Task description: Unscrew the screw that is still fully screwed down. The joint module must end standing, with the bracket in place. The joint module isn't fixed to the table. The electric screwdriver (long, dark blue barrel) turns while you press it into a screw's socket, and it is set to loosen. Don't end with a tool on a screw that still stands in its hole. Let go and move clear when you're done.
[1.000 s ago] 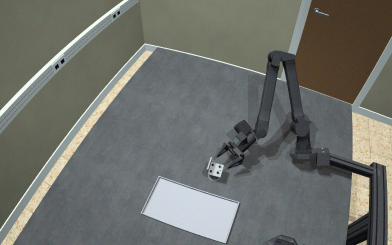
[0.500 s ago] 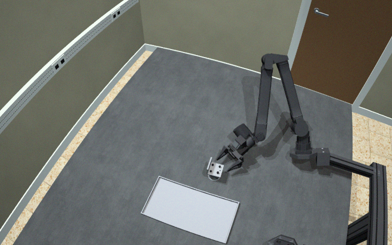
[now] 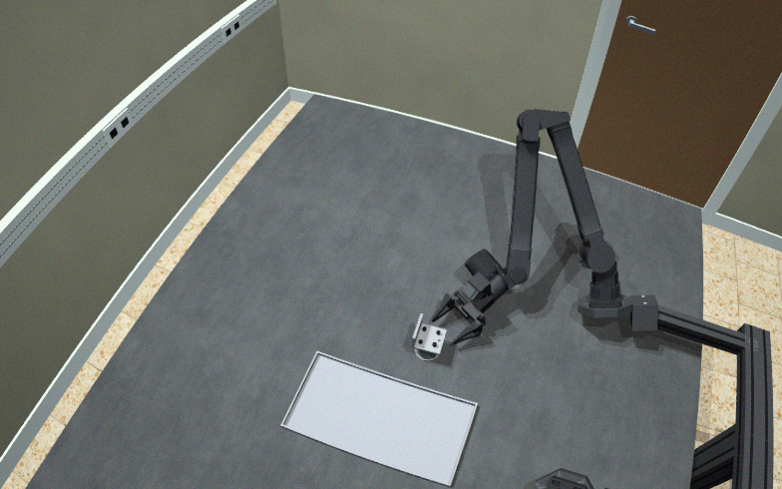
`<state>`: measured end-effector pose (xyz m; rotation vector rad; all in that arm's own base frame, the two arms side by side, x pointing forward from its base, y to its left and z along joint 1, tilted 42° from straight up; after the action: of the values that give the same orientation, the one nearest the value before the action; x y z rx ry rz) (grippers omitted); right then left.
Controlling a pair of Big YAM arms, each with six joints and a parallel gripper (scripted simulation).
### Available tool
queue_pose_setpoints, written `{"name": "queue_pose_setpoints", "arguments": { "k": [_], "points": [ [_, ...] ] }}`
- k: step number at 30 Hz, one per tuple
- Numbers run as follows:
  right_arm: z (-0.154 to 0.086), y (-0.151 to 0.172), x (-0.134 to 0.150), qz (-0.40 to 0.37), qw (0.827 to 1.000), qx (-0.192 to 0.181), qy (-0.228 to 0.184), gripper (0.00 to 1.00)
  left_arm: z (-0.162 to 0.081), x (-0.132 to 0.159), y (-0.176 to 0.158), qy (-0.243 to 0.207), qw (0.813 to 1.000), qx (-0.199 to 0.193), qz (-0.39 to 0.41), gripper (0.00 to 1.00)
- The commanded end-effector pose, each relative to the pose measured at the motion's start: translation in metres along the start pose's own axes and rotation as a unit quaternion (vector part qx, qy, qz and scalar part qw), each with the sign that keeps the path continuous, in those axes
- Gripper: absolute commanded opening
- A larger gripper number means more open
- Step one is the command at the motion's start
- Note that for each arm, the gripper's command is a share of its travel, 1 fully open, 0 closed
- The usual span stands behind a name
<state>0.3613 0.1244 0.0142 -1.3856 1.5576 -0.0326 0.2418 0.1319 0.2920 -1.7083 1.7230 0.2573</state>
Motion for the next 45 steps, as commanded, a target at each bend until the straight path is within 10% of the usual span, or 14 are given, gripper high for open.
{"name": "queue_pose_setpoints", "arguments": {
  "k": [1,45],
  "points": [
    [0.001,-0.006,-0.009,-0.017,1.0,0.011,-0.014,0.86,0.006,0.004,0.004,0.008,1.0,-0.015,0.0,0.65],
    [-0.001,0.008,-0.006,-0.014,1.0,-0.014,-0.006,0.86,0.006,0.004,0.004,0.008,1.0,-0.015,0.0,0.65]
  ]
}}
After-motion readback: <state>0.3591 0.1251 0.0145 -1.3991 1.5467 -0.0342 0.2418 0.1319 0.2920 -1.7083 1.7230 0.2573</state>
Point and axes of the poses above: on each arm, the point where the finger pads meet when closed, its own z axis out along the fingers, its own y axis across the jaws, x = y × z, the point moved 7 cm from there along -z, back along the fingers, and after that the axes turned 1 degree about -z, right-handed, at the moved point
